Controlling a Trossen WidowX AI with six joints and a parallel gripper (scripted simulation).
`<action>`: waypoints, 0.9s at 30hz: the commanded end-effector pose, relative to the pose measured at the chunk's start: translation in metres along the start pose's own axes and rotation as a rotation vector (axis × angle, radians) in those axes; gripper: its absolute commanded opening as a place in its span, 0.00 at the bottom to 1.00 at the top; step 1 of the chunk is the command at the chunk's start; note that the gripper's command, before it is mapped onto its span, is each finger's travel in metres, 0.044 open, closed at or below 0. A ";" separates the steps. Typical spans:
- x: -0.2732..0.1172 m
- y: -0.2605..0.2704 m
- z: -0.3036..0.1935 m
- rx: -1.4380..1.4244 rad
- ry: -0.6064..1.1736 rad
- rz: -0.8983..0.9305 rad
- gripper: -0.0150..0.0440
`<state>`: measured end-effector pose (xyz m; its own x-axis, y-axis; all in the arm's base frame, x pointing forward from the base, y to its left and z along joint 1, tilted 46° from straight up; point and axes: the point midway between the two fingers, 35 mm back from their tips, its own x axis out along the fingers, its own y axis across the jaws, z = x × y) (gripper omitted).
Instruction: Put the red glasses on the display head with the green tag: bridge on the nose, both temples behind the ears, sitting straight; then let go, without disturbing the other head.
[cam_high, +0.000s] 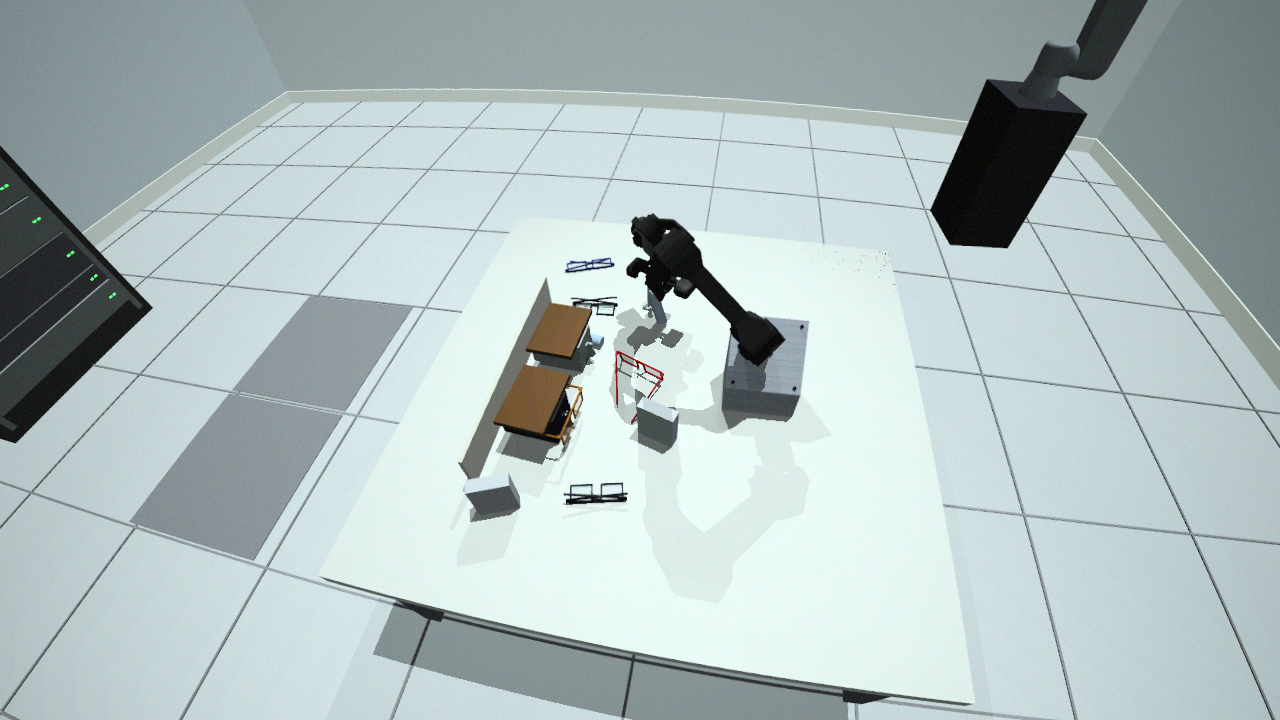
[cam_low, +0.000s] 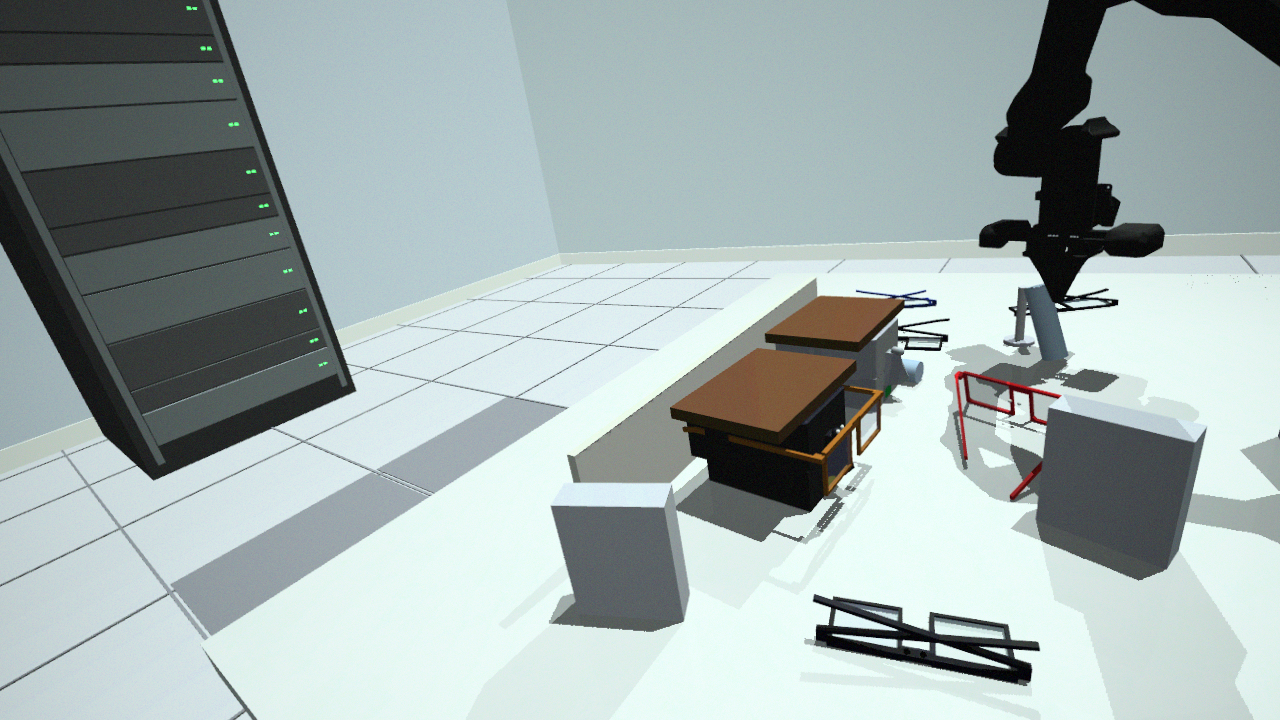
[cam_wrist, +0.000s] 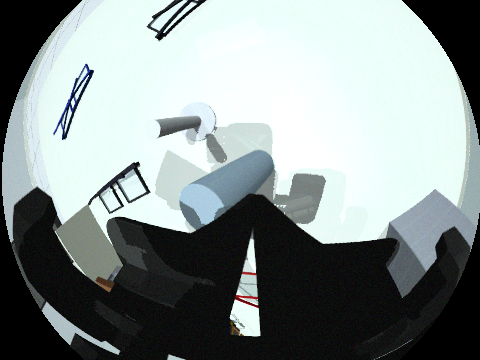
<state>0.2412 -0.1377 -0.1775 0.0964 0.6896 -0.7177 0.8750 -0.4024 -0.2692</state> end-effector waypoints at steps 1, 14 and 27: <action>0.002 0.002 0.000 0.009 0.006 -0.002 0.25; 0.002 0.009 0.000 0.008 0.007 -0.002 0.25; -0.058 -0.038 0.001 0.011 0.004 -0.004 0.25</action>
<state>0.2142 -0.1574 -0.1433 0.0954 0.6992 -0.7086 0.8645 -0.4111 -0.2892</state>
